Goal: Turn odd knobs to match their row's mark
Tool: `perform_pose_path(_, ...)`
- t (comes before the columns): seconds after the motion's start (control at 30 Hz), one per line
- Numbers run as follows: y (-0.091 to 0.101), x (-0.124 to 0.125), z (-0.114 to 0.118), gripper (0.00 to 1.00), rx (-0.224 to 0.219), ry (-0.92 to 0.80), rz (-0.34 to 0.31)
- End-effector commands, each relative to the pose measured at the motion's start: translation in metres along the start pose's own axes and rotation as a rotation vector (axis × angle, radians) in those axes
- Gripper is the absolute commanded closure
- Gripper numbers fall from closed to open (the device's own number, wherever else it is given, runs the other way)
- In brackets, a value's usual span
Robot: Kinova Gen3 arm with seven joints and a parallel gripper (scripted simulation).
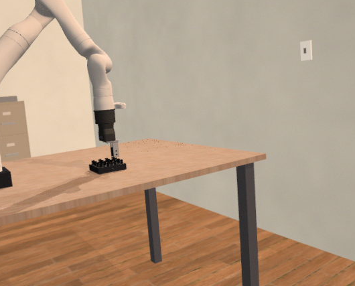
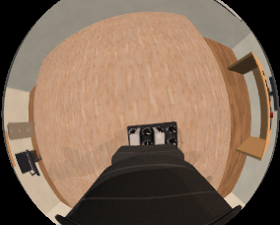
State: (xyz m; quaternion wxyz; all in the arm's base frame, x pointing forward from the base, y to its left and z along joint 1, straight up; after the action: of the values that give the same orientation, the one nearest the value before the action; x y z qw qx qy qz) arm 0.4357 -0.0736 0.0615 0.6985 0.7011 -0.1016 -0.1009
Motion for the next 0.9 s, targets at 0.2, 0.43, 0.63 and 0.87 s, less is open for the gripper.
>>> perform_pose_path(0.2,0.0,0.0,0.0,0.54,0.001,0.0,0.002)
perform_pose_path(0.43,-0.004,0.0,0.0,0.54,0.001,0.0,0.002)
perform_pose_path(0.63,-0.009,0.0,0.0,0.54,0.001,0.0,0.002)
perform_pose_path(0.87,-0.012,0.0,0.0,0.54,0.001,0.0,0.002)
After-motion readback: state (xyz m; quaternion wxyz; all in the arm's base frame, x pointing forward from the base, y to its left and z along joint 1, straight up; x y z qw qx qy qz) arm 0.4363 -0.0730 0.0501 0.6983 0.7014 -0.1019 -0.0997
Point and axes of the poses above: the point where the finger pads meet when closed, its own y axis back along the fingers, its own z axis across the jaws, x = y × z, the point moved 5 cm from there along y, back along the fingers, and after that the axes turned 13 degrees about -y, right-handed, at the moved point
